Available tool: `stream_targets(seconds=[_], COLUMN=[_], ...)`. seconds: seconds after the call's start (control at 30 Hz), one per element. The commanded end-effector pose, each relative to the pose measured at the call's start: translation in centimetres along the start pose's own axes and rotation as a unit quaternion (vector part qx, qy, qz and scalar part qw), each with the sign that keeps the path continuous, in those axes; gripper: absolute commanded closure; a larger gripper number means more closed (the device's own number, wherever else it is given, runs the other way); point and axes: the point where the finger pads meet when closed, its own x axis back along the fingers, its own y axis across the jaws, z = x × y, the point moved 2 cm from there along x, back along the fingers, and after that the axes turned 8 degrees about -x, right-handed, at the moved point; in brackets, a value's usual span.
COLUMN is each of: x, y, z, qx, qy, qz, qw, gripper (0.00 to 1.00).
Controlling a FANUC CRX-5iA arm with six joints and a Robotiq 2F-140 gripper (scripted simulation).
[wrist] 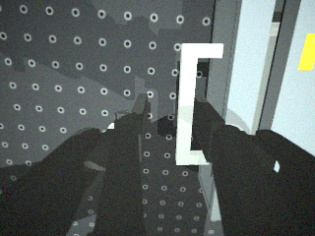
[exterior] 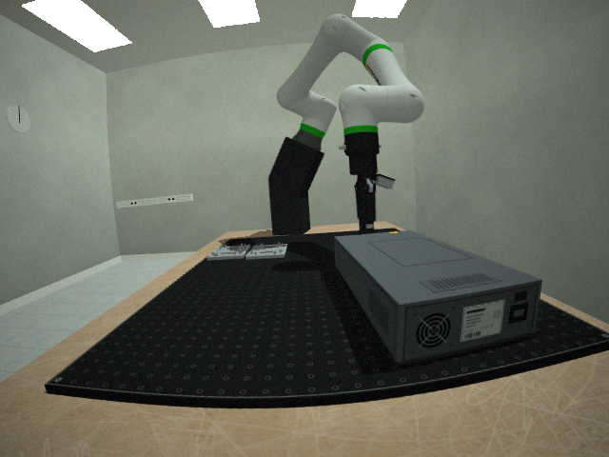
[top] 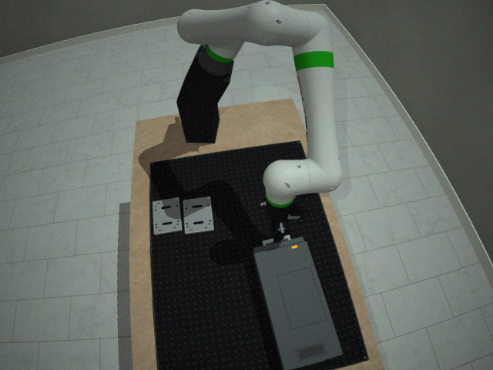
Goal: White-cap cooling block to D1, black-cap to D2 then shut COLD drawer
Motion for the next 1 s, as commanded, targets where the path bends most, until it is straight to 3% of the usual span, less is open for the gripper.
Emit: stream_targets(seconds=[0.0, 0.97], x=[0.12, 0.11], y=[0.0, -0.89], z=[0.0, -0.12], qx=[0.0, 0.0], qy=[0.0, 0.0], qz=[-0.001, -0.001], qw=[1.0, 1.0], gripper=[0.66, 0.66])
